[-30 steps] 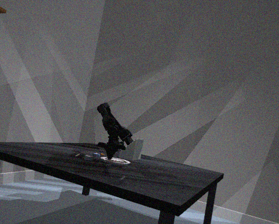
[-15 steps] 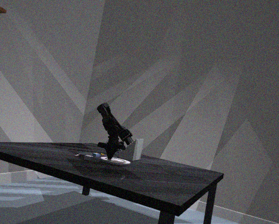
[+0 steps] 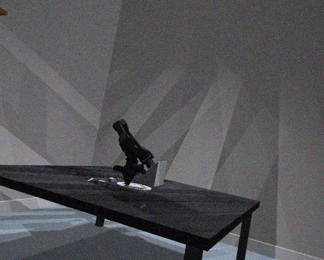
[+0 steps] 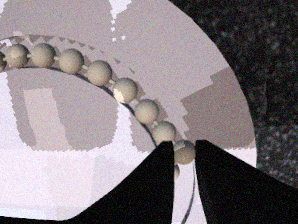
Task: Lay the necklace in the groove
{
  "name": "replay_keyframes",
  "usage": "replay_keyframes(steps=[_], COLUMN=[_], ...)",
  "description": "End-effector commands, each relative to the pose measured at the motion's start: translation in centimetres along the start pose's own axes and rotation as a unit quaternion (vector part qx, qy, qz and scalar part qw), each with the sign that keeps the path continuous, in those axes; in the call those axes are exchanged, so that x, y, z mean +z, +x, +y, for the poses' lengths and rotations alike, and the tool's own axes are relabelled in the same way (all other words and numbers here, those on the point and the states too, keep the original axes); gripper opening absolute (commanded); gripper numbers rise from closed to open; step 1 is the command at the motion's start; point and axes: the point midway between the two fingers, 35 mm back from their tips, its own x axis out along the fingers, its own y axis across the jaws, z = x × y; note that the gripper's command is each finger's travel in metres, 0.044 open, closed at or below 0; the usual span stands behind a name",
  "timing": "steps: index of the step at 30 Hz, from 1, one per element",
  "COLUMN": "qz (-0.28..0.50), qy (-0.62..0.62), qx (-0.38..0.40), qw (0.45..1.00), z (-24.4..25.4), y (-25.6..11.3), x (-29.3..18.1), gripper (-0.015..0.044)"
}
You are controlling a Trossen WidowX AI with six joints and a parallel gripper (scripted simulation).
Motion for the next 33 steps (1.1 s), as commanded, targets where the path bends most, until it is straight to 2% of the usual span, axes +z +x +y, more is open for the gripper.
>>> replay_keyframes(steps=[1, 26, 33], qz=[0.005, 0.005, 0.0], qy=[-0.004, -0.004, 0.0], qx=[0.005, 0.005, 0.0], qw=[1.0, 1.0, 1.0], z=[0.26, 0.26, 0.02], y=[0.33, 0.33, 0.01], x=[-0.28, -0.28, 0.0], gripper=[0.0, 0.0, 0.0184])
